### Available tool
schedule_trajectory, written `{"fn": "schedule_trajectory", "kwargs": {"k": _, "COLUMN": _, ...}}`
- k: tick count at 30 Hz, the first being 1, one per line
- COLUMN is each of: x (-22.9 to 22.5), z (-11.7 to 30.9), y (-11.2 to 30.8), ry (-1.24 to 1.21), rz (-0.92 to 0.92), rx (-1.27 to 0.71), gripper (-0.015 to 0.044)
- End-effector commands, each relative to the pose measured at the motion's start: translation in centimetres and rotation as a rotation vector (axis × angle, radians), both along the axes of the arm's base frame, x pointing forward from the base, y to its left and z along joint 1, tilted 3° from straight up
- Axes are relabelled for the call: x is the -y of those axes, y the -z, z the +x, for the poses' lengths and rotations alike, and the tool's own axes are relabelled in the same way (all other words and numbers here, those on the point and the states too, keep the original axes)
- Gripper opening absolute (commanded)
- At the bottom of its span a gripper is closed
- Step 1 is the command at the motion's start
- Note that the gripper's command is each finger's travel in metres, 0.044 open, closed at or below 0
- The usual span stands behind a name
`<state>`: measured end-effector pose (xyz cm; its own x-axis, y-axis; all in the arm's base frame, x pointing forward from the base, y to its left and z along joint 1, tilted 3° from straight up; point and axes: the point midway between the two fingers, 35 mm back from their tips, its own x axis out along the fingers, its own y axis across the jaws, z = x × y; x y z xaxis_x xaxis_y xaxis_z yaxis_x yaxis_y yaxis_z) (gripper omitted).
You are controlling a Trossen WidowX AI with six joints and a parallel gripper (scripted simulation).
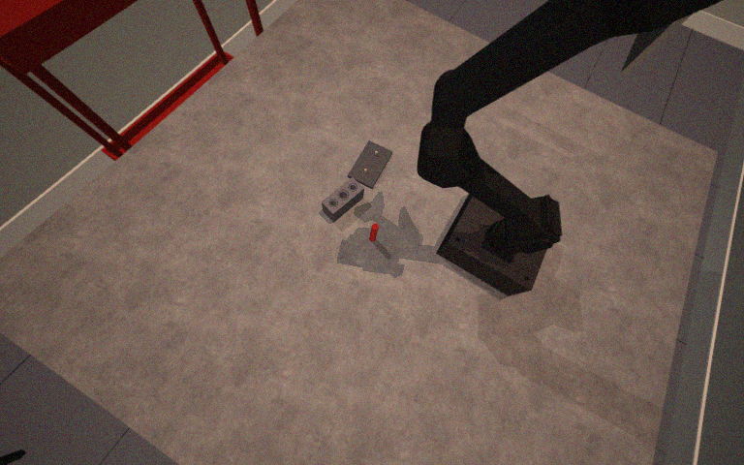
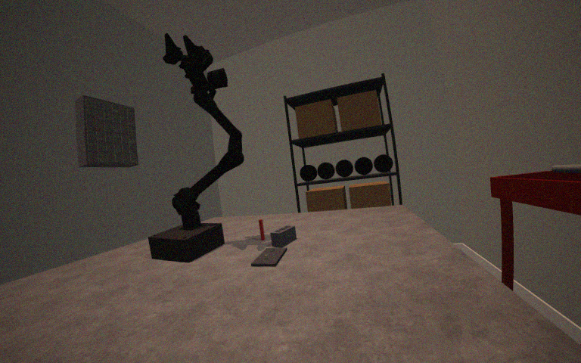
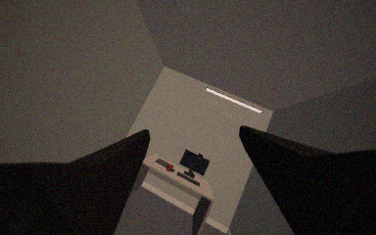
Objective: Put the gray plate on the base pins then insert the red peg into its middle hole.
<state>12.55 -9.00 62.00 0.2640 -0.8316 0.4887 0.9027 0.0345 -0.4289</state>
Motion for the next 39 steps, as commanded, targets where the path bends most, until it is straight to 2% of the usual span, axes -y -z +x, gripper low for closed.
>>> {"fn": "schedule_trajectory", "kwargs": {"k": 1, "x": 0.0, "z": 0.0, "y": 0.0, "ry": 0.000, "rz": 0.000, "rx": 0.000, "gripper": 0.0426}}
{"fn": "schedule_trajectory", "kwargs": {"k": 2, "x": 0.0, "z": -0.1, "y": 0.0, "ry": -0.004, "rz": -0.001, "rx": 0.003, "gripper": 0.0440}}
{"fn": "schedule_trajectory", "kwargs": {"k": 9, "x": 0.8, "z": -4.9, "y": -1.0, "ry": -0.153, "rz": 0.003, "rx": 0.123, "gripper": 0.0440}}
{"fn": "schedule_trajectory", "kwargs": {"k": 15, "x": 3.8, "z": -8.0, "y": -0.7, "ry": -0.286, "rz": 0.051, "rx": 0.238, "gripper": 0.0440}}
{"fn": "schedule_trajectory", "kwargs": {"k": 21, "x": 7.8, "z": -8.9, "y": 0.6, "ry": -0.369, "rz": 0.135, "rx": 0.305, "gripper": 0.0440}}
{"fn": "schedule_trajectory", "kwargs": {"k": 26, "x": 10.5, "z": -7.9, "y": 1.7, "ry": -0.428, "rz": 0.186, "rx": 0.298, "gripper": 0.0440}}
{"fn": "schedule_trajectory", "kwargs": {"k": 31, "x": 14.5, "z": -5.9, "y": 4.3, "ry": -0.486, "rz": 0.310, "rx": 0.297, "gripper": 0.0440}}
{"fn": "schedule_trajectory", "kwargs": {"k": 39, "x": 19.0, "z": 1.7, "y": 10.6, "ry": -0.609, "rz": 0.563, "rx": 0.202, "gripper": 0.0440}}
